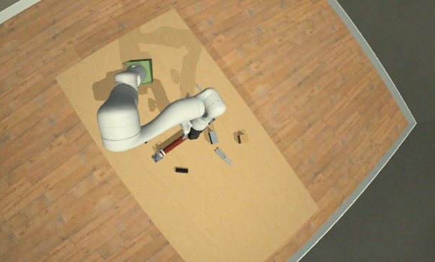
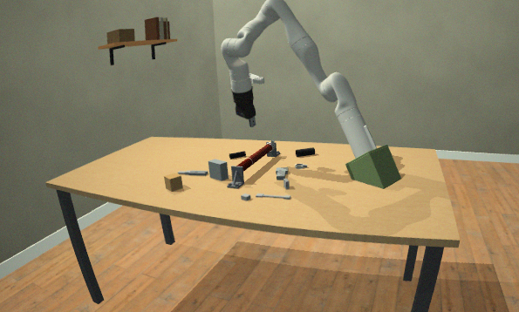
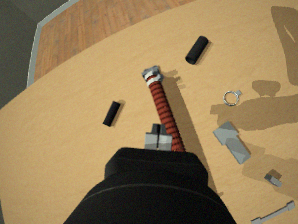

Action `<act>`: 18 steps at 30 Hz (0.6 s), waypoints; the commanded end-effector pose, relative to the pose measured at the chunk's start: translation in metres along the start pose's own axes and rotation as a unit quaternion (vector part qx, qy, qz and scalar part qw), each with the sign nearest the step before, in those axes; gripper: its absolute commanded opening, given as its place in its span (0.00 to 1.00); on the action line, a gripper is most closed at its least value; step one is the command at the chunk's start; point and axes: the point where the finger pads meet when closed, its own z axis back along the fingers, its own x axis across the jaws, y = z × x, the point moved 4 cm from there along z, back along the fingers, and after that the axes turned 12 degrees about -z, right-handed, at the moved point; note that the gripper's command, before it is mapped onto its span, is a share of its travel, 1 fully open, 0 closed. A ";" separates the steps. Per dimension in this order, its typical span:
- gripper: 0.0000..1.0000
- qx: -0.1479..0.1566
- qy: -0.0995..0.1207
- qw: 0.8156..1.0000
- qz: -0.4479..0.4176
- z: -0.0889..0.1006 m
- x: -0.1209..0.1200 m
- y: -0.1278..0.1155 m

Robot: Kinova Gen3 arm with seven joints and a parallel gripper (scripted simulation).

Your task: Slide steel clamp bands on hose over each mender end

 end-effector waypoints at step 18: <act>0.00 -0.004 -0.019 1.000 0.017 -0.007 -0.007 0.009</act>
